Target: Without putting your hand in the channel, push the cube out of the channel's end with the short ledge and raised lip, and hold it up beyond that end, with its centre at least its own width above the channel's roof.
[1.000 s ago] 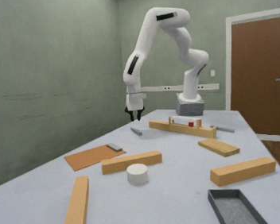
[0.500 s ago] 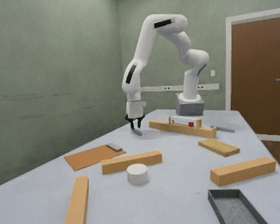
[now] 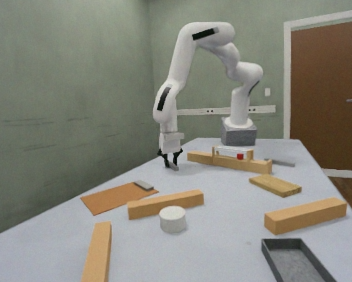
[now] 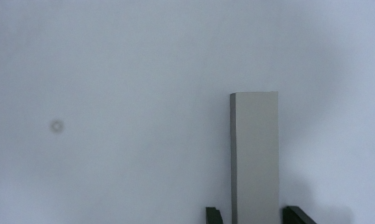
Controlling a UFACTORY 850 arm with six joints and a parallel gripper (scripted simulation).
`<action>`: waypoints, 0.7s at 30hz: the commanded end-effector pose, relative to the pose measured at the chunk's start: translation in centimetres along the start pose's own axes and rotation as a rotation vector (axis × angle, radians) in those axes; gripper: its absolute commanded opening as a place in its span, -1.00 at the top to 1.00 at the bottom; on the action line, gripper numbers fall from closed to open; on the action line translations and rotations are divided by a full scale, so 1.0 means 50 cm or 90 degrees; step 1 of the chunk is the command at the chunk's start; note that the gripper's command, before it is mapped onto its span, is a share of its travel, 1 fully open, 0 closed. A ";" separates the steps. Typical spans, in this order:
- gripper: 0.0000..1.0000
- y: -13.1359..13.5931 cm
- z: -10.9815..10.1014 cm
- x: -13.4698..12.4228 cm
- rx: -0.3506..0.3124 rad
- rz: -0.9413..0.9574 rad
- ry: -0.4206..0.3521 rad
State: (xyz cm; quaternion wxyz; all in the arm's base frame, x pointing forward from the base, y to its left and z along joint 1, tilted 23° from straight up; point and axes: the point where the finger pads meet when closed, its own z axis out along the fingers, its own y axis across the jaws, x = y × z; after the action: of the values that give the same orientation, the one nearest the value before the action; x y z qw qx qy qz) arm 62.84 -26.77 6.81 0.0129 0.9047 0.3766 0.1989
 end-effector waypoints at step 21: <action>1.00 0.002 0.001 0.001 -0.002 0.000 0.001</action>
State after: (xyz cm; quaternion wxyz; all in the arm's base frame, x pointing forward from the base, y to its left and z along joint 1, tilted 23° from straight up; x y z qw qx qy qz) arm 62.92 -26.77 6.71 0.0132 0.9046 0.3766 0.1992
